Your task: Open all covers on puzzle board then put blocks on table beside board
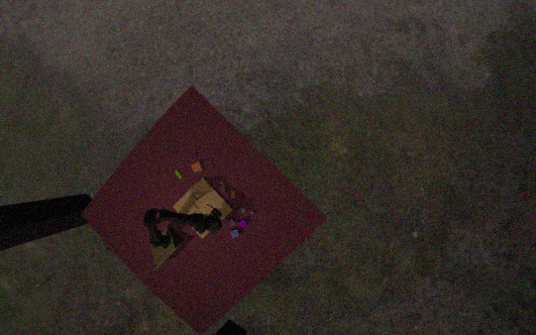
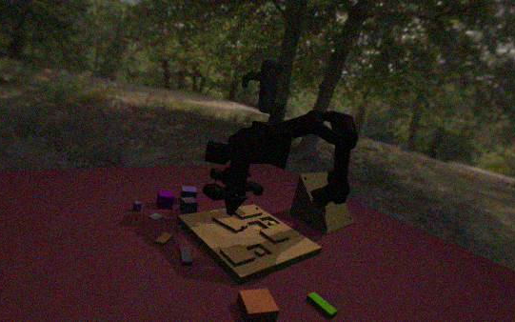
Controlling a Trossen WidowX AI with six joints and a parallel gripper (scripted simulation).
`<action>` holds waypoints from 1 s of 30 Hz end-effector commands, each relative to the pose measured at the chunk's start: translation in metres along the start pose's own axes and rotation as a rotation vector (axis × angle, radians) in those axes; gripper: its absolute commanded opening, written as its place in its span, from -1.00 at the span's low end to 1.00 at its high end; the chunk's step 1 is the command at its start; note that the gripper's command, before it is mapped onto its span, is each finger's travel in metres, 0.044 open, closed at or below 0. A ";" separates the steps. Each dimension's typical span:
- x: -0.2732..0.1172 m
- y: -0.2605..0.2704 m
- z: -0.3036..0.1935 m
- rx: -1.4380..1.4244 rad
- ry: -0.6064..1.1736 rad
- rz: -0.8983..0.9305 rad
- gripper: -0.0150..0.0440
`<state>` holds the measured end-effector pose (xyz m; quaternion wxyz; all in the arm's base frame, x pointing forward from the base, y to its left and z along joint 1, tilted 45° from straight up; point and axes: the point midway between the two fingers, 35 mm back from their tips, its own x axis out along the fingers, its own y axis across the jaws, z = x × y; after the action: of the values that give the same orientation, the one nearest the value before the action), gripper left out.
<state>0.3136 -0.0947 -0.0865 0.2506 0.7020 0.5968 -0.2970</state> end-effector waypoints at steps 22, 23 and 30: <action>0.002 0.028 -0.001 0.006 0.007 -0.002 -0.49; 0.002 0.029 -0.001 0.006 0.007 -0.002 -0.49; 0.003 0.038 -0.003 0.006 0.007 -0.002 -0.49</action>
<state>0.3489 -0.0988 -0.0849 0.2512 0.7025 0.5965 -0.2959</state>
